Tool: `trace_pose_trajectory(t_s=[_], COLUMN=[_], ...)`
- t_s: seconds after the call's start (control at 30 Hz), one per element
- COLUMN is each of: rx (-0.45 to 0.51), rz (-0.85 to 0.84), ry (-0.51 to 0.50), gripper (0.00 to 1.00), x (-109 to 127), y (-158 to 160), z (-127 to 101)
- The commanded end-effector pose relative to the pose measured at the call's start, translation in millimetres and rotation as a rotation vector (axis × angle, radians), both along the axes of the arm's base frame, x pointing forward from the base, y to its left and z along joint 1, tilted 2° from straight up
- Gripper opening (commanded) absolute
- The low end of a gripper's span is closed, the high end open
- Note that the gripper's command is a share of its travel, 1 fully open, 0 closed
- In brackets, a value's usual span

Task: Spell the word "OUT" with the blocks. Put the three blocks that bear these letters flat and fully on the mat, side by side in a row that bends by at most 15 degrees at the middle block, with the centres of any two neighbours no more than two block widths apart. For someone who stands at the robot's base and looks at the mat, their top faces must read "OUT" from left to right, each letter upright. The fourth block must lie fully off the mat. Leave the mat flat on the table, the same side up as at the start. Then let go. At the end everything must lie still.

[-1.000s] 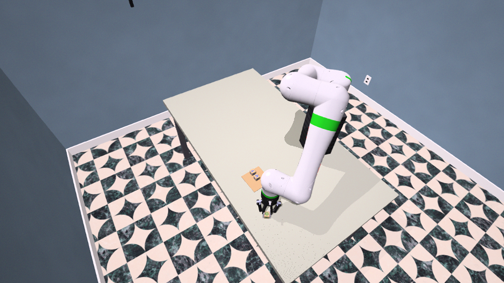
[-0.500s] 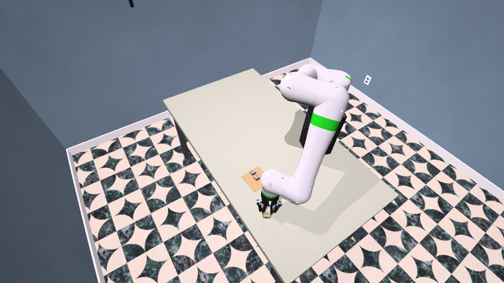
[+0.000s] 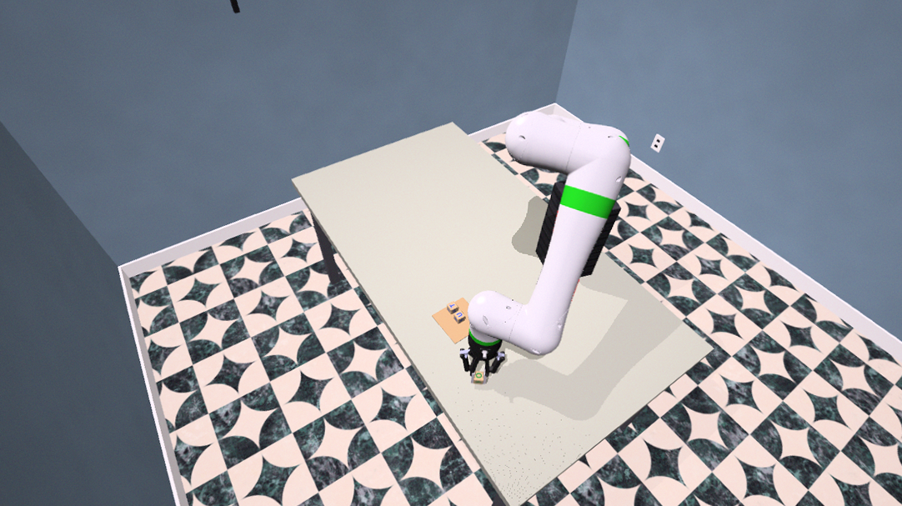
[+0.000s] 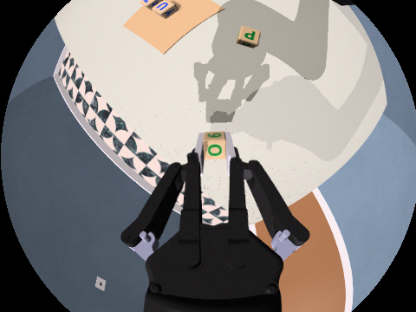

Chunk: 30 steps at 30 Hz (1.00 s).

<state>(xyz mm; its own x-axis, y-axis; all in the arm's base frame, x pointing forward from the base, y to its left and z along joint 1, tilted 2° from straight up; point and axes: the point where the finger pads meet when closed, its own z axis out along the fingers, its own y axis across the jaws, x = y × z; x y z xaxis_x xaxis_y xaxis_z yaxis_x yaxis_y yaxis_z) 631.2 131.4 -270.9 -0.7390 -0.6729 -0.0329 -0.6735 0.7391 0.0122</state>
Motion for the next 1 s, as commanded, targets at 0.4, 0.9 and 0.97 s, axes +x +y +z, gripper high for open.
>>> trace_pose_trajectory(t_s=[0.4,0.9,0.97], rx=[0.0,-0.003,-0.005], rz=[0.0,0.255,0.329], ry=[0.0,-0.008,-0.01], gripper=[0.16,0.16,0.16], x=[-0.8,-41.8,-56.0], y=[-1.6,-76.3,-96.6], z=[50.6,48.5,48.1])
